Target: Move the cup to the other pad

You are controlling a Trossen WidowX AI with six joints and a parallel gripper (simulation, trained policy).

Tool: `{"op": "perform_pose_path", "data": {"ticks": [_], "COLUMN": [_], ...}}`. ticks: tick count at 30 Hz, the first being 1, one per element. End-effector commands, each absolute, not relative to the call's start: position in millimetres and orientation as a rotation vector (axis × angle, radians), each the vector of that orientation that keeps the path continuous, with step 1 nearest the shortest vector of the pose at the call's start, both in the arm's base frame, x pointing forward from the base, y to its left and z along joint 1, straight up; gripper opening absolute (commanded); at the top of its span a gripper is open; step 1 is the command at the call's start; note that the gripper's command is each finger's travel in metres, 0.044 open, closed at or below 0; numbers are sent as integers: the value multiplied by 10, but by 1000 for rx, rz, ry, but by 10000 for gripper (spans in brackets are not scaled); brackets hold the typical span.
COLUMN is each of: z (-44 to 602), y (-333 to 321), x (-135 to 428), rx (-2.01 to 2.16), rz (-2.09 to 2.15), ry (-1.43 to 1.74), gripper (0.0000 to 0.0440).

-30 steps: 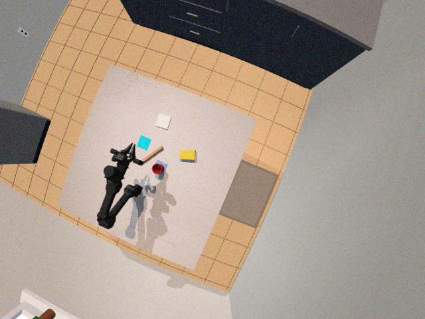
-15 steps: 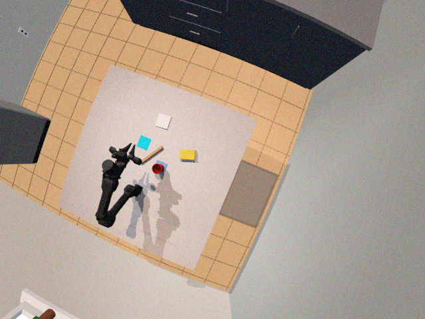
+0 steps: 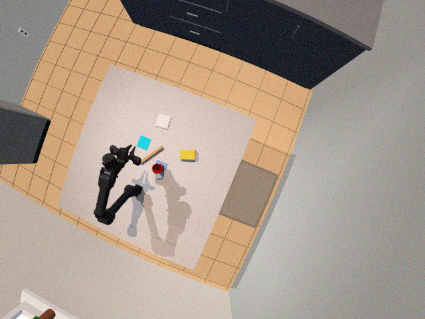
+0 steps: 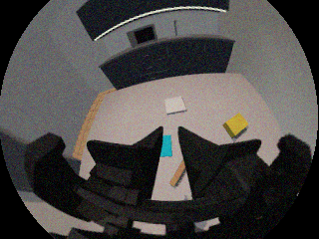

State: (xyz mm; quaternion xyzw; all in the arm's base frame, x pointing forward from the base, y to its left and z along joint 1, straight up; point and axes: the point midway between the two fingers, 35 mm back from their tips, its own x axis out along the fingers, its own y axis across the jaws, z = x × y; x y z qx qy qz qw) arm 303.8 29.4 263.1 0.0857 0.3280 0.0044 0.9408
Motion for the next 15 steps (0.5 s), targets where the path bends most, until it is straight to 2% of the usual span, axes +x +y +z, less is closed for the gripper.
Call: {"op": "perform_pose_path", "data": {"ticks": [1,15], "z": [2586,2406], "y": [310,288], "x": [3013,2874], "rx": [182,158], "rz": [3,-34], "ry": [743,984], "gripper": [104,109]}}
